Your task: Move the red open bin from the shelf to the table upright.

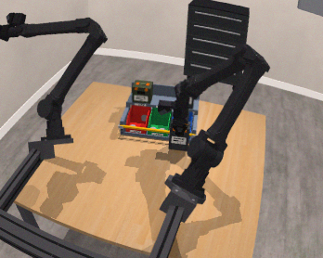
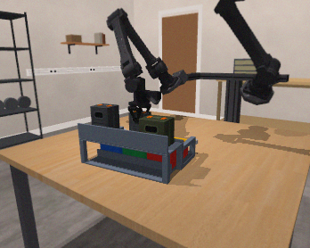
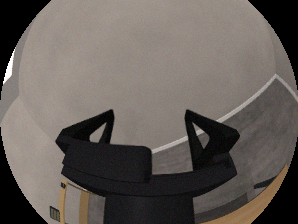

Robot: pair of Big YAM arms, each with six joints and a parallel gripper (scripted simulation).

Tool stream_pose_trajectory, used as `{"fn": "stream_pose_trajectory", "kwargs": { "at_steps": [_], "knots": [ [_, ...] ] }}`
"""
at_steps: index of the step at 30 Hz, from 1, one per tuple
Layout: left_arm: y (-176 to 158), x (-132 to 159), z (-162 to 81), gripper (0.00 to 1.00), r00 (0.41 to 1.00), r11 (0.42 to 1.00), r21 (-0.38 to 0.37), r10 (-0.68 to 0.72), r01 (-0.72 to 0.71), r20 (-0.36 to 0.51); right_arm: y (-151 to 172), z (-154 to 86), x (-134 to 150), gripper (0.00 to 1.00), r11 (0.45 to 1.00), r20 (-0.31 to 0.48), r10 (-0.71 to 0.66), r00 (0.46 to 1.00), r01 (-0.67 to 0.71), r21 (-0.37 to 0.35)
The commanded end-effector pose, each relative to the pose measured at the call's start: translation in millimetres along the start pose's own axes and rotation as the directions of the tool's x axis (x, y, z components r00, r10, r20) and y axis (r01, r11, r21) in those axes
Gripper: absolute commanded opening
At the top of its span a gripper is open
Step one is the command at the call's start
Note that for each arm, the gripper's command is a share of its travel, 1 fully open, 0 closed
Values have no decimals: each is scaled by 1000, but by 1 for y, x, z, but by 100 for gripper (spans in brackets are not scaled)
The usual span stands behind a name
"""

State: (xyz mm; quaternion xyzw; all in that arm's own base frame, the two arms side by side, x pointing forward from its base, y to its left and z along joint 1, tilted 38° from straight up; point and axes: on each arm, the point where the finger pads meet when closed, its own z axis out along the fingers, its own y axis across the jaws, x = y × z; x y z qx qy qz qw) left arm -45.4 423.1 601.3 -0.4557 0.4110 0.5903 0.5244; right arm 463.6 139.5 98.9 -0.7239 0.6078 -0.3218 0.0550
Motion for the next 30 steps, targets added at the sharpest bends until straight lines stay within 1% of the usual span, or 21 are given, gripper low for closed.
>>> {"fn": "stream_pose_trajectory", "kwargs": {
  "at_steps": [1, 24, 30],
  "knots": [
    [5, -40, -4, 100, 999, 1000, -8, -5, 5, 51, -33, -34, 3, 0, 994, 34, 33, 999, -37, 99],
    [5, -40, -4, 100, 999, 1000, -8, -5, 5, 51, -30, -30, 1, 0, 995, 34, 29, 999, -32, 96],
    [5, -40, -4, 100, 999, 1000, -8, -5, 5, 51, -30, -23, 5, 0, 995, 28, 30, 999, -33, 93]
  ]
}}
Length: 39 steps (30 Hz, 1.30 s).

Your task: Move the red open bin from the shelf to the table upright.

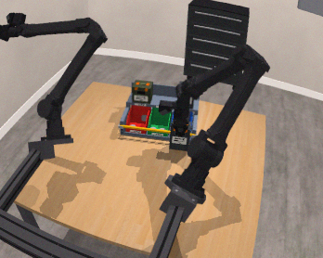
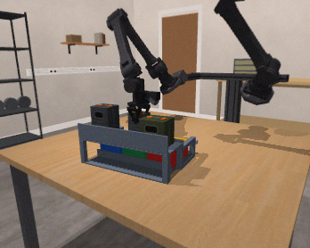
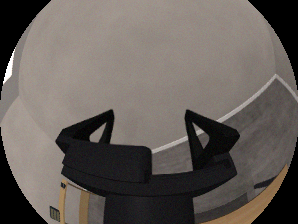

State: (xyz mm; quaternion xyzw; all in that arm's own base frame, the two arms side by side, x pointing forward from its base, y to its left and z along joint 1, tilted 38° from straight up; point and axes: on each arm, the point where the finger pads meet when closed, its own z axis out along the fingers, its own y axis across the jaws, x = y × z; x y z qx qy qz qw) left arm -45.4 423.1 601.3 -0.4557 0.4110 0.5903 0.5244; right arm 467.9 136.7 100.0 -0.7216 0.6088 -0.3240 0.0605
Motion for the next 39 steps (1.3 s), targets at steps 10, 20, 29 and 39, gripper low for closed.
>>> {"fn": "stream_pose_trajectory", "kwargs": {
  "at_steps": [10, 20, 29, 39],
  "knots": [
    [5, -40, -4, 100, 999, 1000, -8, -5, 5, 51, -26, -18, 3, 0, 997, 23, 24, 999, -26, 78],
    [5, -40, -4, 100, 999, 1000, -8, -5, 5, 51, -28, -18, -2, 0, 996, 30, 21, 999, -23, 87],
    [5, -40, -4, 100, 999, 1000, -8, -5, 5, 51, -28, -17, -2, 0, 996, 30, 21, 999, -23, 86],
    [5, -40, -4, 100, 999, 1000, -8, -5, 5, 51, -24, -13, -5, 0, 997, 27, 14, 1000, -16, 76]
  ]
}}
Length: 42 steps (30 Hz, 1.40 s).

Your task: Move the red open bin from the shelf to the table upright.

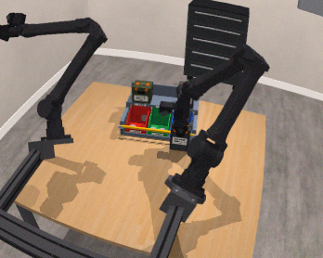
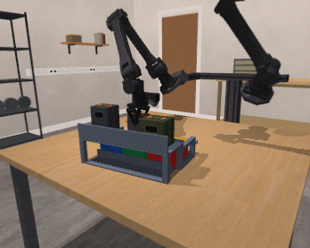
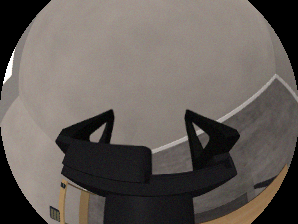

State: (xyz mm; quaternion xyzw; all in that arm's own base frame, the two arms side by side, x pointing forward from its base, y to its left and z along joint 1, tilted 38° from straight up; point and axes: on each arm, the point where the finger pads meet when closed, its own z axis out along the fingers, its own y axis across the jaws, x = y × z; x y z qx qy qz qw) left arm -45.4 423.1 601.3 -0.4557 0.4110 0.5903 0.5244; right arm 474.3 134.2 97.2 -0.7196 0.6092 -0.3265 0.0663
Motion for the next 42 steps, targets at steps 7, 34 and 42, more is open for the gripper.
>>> {"fn": "stream_pose_trajectory", "kwargs": {
  "at_steps": [7, 34, 42],
  "knots": [
    [5, -40, -4, 100, 999, 1000, -8, -5, 5, 51, -23, -18, -7, 0, 998, 25, 9, 1000, -10, 65],
    [5, -40, -4, 100, 999, 1000, -8, -5, 5, 51, -23, -14, -10, 0, 998, 22, 3, 1000, -5, 58],
    [5, -40, -4, 100, 999, 1000, -8, -5, 5, 51, -23, -14, -11, 0, 998, 22, 3, 1000, -5, 58]
  ]
}}
